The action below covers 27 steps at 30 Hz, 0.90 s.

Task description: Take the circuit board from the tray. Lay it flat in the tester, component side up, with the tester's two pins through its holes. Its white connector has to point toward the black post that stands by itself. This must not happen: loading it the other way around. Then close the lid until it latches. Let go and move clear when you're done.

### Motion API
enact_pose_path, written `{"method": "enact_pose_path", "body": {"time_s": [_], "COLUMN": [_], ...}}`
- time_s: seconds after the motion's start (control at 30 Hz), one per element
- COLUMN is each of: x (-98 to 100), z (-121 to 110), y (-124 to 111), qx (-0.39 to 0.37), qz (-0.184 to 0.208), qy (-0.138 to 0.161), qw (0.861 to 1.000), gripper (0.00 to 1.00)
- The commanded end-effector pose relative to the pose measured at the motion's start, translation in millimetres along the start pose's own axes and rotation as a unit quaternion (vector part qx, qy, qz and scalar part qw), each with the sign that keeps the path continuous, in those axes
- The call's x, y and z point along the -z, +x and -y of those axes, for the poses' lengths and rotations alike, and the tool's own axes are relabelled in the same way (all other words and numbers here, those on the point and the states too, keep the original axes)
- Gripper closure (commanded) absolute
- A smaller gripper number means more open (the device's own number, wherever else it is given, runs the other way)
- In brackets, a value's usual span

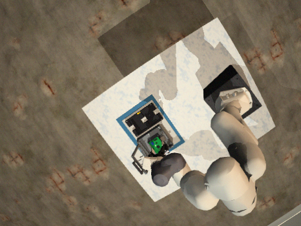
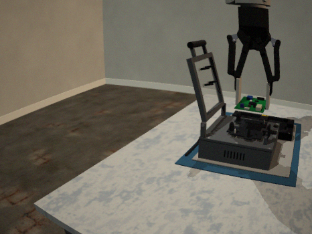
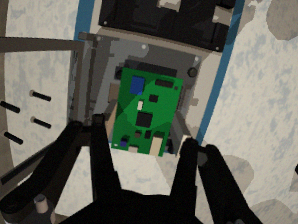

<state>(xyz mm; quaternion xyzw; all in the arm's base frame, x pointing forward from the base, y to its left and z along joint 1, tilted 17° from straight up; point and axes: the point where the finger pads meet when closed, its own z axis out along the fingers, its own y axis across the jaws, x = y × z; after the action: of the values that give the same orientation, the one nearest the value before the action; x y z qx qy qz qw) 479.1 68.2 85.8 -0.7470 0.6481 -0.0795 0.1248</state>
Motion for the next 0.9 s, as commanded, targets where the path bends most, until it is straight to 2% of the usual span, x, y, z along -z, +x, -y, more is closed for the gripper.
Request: {"method": "enact_pose_path", "body": {"time_s": [0.0, 0.43, 0.87], "x": [0.4, -1.0, -14.4], "z": [0.1, 0.1, 0.1], "y": [0.0, 0.0, -0.1], "qx": [-0.003, -0.004, -0.004], "qz": [0.0, 0.0, 0.0], "qy": [0.001, 0.001, 0.001], "qw": [1.0, 1.0, 1.0], "gripper": [0.54, 0.54, 0.54]}}
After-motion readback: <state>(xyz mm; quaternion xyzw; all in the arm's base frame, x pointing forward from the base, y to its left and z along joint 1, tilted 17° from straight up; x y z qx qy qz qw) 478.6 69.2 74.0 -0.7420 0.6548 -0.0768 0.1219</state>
